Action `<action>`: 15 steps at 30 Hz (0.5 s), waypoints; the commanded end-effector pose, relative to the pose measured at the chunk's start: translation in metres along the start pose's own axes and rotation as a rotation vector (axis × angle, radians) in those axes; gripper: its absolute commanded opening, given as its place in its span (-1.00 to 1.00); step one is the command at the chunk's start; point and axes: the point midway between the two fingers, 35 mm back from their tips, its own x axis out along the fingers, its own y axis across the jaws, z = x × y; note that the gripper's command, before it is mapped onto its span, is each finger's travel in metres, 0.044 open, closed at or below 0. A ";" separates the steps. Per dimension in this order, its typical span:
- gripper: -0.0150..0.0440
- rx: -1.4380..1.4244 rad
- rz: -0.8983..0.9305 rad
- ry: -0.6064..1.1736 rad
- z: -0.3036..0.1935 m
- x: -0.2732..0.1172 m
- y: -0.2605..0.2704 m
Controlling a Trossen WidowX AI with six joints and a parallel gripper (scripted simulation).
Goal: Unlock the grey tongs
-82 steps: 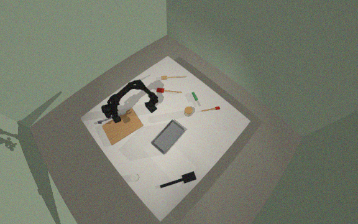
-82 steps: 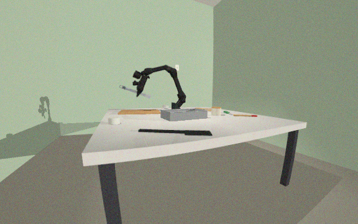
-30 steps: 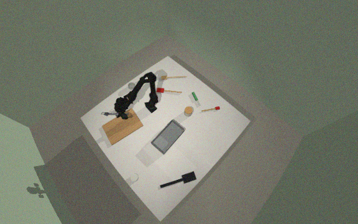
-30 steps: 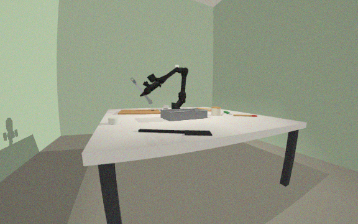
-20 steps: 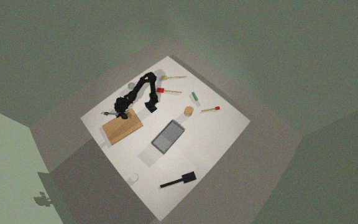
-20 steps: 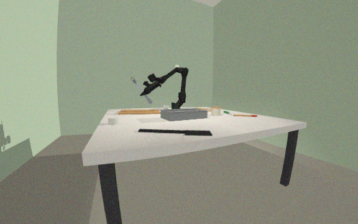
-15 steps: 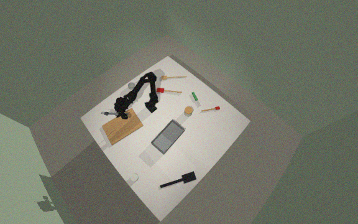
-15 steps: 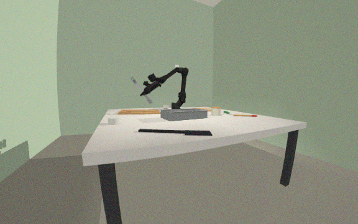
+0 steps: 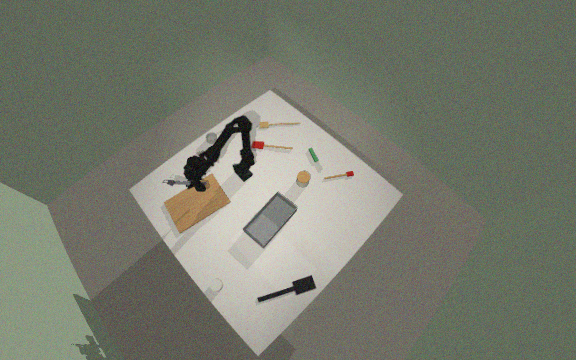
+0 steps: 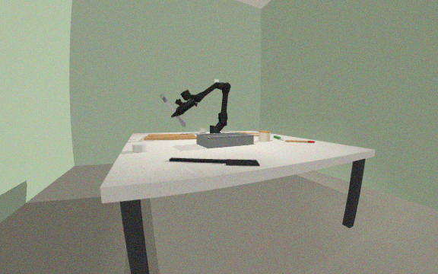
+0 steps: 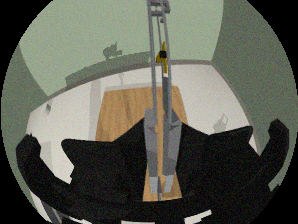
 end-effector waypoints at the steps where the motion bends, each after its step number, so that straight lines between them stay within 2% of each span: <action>1: -1.00 -0.003 0.003 -0.010 0.003 -0.001 0.000; 15: -1.00 -0.001 0.009 0.109 0.013 0.013 0.000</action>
